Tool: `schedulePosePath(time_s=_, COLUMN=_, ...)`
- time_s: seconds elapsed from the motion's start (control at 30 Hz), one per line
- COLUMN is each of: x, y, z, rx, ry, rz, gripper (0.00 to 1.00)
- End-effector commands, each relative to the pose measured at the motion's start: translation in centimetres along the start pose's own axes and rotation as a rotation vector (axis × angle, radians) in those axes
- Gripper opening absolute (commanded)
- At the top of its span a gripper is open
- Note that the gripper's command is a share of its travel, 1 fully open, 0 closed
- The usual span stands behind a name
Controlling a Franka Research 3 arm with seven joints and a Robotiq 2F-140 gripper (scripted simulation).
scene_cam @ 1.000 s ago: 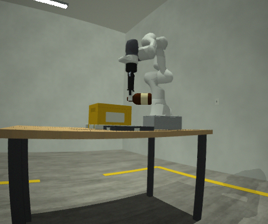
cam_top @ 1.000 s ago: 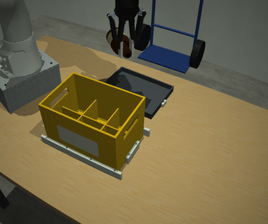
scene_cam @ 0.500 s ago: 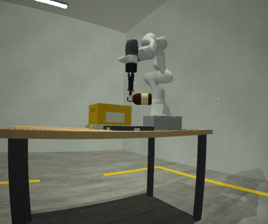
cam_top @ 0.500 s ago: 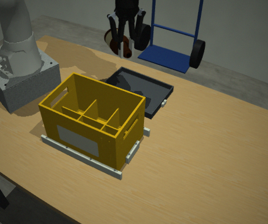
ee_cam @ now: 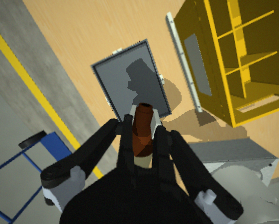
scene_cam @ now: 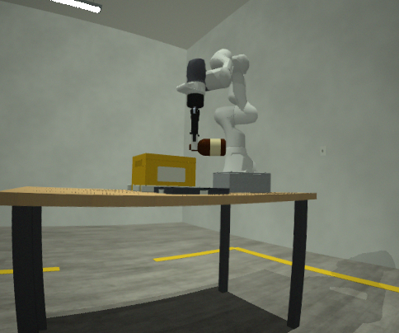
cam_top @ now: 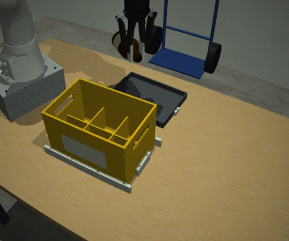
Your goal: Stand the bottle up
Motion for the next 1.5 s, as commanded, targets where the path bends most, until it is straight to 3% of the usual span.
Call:
schedulePosePath(time_s=0.0, x=0.0, y=-0.2, z=0.3, rx=-0.007, ry=0.003, rz=0.01, gripper=0.0)
schedulePosePath(time_s=0.87, x=0.2, y=-0.1, z=0.2, rx=-0.01, ry=0.029, rz=0.009, gripper=0.0)
schedulePosePath(time_s=1.47, x=1.3, y=0.2, z=0.2, rx=-0.033, ry=0.133, rz=0.009, gripper=0.0)
Point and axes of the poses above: the point where the finger pads meet when closed, its own z axis back along the fingers, its own y axis across the jaws, x = y × z, the point moved 9 cm from there along z, back along the fingers, and after that the axes turned 13 degrees about -z, right-handed, at the moved point
